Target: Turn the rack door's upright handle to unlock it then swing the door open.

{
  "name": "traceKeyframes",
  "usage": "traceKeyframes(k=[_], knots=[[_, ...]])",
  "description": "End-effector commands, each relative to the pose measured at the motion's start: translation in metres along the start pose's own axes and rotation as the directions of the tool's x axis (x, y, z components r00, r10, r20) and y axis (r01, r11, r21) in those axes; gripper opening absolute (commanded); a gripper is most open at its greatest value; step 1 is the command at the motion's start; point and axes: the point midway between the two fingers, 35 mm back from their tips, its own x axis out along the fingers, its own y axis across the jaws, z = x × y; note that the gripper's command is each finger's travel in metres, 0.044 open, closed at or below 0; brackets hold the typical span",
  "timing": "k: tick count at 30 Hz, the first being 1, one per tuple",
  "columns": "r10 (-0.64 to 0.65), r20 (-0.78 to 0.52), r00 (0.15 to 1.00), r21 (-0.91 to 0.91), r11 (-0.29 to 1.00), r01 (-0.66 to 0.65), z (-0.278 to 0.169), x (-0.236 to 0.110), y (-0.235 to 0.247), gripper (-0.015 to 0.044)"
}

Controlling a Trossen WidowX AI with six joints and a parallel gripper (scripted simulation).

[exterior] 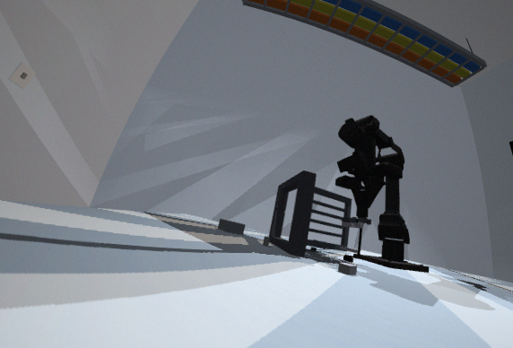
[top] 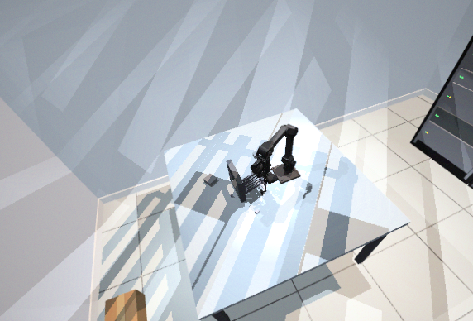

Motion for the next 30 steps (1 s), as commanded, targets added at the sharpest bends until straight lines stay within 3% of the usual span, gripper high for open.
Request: traceKeyframes(k=[1, 13, 26, 30], knots=[[-0.004, 0.001, 1.000, 0.066, 0.998, 0.004, 0.003, -0.001, 0.006, 0.0016], [-0.002, 0.002, 1.000, 0.227, 0.974, 0.001, 0.010, -0.001, 0.029, 0.0016], [-0.002, 0.002, 1.000, 0.229, 0.973, 0.001, 0.010, -0.001, 0.030, 0.0016], [-0.002, 0.002, 1.000, 0.229, 0.973, 0.001, 0.010, -0.001, 0.030, 0.0121]])
